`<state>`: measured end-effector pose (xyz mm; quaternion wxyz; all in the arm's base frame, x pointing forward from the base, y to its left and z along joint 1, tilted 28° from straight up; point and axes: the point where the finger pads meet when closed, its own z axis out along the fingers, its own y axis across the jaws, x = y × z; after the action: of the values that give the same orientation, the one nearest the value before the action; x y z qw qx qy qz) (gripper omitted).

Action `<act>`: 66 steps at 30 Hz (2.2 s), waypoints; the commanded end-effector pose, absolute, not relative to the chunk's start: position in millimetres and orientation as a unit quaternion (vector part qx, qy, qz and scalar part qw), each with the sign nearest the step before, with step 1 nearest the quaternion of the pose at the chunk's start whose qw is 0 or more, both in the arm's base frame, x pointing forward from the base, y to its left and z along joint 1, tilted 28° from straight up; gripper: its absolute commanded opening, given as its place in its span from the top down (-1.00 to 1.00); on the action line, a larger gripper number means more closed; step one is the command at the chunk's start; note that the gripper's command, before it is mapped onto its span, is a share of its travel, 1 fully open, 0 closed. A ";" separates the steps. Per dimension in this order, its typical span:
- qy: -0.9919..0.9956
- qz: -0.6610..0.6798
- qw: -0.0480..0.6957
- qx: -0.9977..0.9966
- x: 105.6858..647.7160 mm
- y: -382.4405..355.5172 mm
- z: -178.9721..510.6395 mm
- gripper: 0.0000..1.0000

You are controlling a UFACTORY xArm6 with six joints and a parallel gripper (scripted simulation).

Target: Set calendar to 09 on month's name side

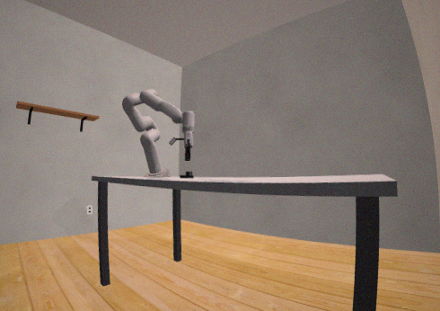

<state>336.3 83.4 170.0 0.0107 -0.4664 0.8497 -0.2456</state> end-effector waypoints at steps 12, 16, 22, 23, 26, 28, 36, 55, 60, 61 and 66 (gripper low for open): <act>0.727 -0.236 -0.041 -0.643 332.3 67.8 177.8 0.47; 0.707 -0.235 -0.049 -0.666 331.5 65.4 178.7 0.47; 0.698 -0.234 -0.052 -0.674 331.2 64.5 179.0 0.47; 0.698 -0.234 -0.052 -0.674 331.2 64.5 179.0 0.47; 0.698 -0.234 -0.052 -0.675 331.2 64.5 179.0 0.47; 0.698 -0.234 -0.052 -0.675 331.2 64.5 179.0 0.47; 0.698 -0.234 -0.052 -0.675 331.2 64.5 179.0 0.47; 0.698 -0.234 -0.052 -0.675 340.1 49.7 147.2 0.47; 0.698 -0.234 -0.052 -0.675 342.5 45.6 138.6 0.47; 0.698 -0.234 -0.052 -0.675 343.3 44.4 135.9 0.47; 0.698 -0.234 -0.052 -0.675 346.2 39.6 125.7 0.47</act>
<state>342.1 42.4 132.1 -0.0537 -0.6748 0.6981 -0.2331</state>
